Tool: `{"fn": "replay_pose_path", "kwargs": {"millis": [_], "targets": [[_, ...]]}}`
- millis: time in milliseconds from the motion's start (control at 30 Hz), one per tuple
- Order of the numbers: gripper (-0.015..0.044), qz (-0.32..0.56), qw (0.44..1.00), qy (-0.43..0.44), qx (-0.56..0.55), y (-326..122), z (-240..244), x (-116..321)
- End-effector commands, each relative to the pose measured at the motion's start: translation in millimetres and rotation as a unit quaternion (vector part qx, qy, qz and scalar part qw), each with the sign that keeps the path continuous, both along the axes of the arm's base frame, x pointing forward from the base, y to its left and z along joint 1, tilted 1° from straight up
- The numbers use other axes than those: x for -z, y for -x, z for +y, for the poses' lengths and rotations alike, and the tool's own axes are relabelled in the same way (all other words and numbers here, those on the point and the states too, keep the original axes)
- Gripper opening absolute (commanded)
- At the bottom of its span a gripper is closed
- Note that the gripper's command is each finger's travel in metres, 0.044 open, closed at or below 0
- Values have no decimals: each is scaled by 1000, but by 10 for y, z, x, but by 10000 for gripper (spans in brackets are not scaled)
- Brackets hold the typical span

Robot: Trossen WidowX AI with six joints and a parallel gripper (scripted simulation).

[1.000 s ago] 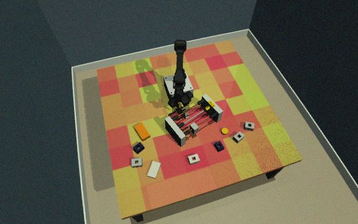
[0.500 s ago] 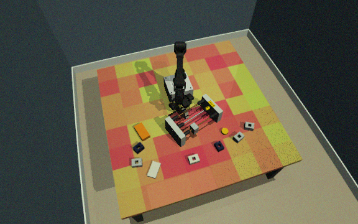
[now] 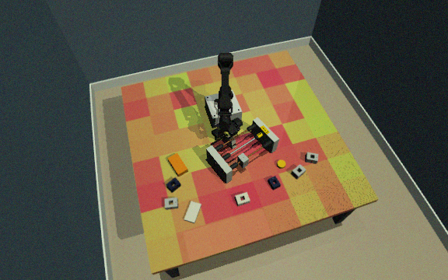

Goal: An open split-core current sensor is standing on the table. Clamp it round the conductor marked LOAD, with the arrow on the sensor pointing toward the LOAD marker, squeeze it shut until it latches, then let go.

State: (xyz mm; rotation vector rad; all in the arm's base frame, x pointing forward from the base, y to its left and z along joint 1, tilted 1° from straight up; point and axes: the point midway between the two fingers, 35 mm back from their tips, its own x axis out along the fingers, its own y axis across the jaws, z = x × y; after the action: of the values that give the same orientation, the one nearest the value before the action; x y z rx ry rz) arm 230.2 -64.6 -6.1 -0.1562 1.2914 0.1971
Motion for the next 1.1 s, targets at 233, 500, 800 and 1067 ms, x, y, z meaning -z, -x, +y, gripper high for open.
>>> {"fn": "replay_pose_path", "kwargs": {"millis": [233, 500, 800, 1067], "targets": [[173, 0, 1000, 0, 0, -1, -1, -5], [120, 0, 1000, 0, 0, -1, -1, -5], [0, 5, 1000, -2, 2, 59, -9, -21], [0, 7, 1000, -1, 2, 385, -106, -19]]}}
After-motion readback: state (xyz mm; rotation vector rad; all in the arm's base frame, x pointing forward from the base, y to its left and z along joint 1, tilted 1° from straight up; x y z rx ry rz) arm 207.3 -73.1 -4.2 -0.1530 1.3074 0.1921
